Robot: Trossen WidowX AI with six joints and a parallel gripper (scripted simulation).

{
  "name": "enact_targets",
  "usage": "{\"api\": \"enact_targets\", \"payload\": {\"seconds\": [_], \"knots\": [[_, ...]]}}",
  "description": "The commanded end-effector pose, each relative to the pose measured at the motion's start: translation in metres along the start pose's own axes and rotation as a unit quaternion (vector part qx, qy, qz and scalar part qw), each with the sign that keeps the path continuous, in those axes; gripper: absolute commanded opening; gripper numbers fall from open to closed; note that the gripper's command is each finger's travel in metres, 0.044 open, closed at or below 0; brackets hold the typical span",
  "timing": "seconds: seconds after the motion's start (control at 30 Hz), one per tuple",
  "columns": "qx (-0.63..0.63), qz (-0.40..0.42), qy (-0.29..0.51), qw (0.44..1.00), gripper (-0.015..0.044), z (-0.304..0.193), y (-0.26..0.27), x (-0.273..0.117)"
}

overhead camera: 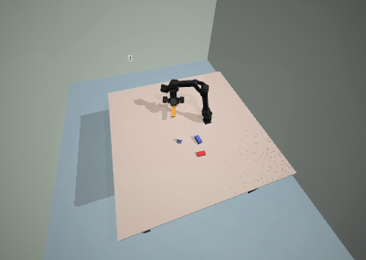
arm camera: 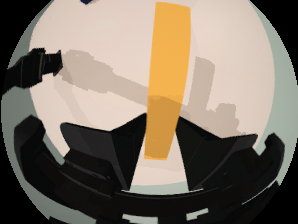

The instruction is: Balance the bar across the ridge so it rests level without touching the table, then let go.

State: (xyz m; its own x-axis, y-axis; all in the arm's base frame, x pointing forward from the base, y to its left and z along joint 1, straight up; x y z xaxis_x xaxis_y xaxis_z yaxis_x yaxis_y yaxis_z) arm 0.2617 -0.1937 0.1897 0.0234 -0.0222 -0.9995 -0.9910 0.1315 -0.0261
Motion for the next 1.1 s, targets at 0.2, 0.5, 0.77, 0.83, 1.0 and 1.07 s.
{"api": "enact_targets", "payload": {"seconds": [0.2,0.5,0.77,0.83,1.0,1.07], "knots": [[0.007,-0.003,-0.002,1.0,0.0,0.017,-0.007,-0.01],[0.025,-0.004,-0.004,1.0,0.0,0.05,-0.02,-0.01],[0.04,-0.004,-0.005,0.999,0.0,0.081,-0.028,-0.011],[0.044,-0.004,-0.006,0.999,0.0,0.089,-0.03,-0.011],[0.054,-0.004,-0.007,0.998,0.0,0.108,-0.033,-0.012],[0.058,-0.004,-0.007,0.998,0.0,0.116,-0.033,-0.012]]}}
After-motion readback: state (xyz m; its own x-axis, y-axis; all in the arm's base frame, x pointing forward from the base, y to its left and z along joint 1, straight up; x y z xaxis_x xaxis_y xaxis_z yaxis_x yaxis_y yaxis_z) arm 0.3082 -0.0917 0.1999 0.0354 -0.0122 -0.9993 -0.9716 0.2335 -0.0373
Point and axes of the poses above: the point midway between the two fingers, 35 mm back from their tips, its own x axis out along the fingers, its own y axis across the jaws, z = x × y, the point moved 6 cm from there along -x, back along the fingers, and after that the axes turned 11 degrees about -x, right-handed, at the moved point
